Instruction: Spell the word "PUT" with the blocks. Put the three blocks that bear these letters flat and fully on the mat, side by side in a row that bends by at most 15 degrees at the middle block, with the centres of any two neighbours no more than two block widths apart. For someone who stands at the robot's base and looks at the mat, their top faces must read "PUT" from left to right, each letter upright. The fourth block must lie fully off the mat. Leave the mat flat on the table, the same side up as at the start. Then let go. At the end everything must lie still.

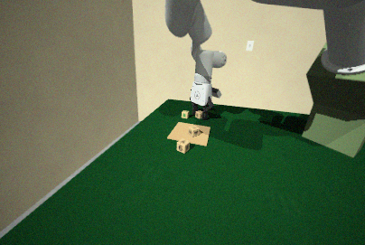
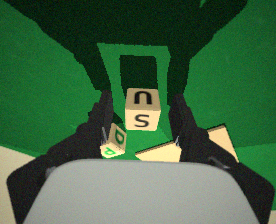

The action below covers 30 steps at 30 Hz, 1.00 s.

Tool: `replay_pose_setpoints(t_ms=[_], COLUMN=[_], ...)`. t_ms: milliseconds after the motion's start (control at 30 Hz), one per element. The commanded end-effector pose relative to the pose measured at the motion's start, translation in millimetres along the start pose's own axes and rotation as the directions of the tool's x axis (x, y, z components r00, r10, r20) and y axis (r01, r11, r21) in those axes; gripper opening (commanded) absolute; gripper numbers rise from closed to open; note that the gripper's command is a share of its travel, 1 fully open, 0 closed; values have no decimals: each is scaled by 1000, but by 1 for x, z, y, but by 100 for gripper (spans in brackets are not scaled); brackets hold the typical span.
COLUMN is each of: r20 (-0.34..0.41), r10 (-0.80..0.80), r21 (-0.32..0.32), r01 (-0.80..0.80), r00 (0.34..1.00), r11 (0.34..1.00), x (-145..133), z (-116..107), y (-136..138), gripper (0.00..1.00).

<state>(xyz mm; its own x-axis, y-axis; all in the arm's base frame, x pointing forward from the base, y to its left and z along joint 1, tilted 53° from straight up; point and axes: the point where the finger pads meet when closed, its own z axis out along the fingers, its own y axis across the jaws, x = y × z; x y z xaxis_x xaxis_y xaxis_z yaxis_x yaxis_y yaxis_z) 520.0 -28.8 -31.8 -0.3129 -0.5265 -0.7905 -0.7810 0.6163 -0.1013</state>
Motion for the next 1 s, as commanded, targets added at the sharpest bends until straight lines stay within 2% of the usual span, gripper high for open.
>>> replay_pose_setpoints(t_ms=[0, 167, 200, 733, 767, 967], r20=[0, 0, 0, 0, 0, 0], r10=[0, 0, 0, 0, 0, 0], r21=[2, 2, 2, 2, 2, 2], r01=[0, 0, 0, 0, 0, 0], r00=[1000, 1000, 1000, 1000, 1000, 1000], r11=[1000, 1000, 1000, 1000, 1000, 1000], x=[0, 0, 0, 0, 0, 0], z=[-1, -1, -1, -1, -1, -1], y=[-1, -1, -1, -1, -1, -1], gripper=[69, 69, 47, 47, 27, 27])
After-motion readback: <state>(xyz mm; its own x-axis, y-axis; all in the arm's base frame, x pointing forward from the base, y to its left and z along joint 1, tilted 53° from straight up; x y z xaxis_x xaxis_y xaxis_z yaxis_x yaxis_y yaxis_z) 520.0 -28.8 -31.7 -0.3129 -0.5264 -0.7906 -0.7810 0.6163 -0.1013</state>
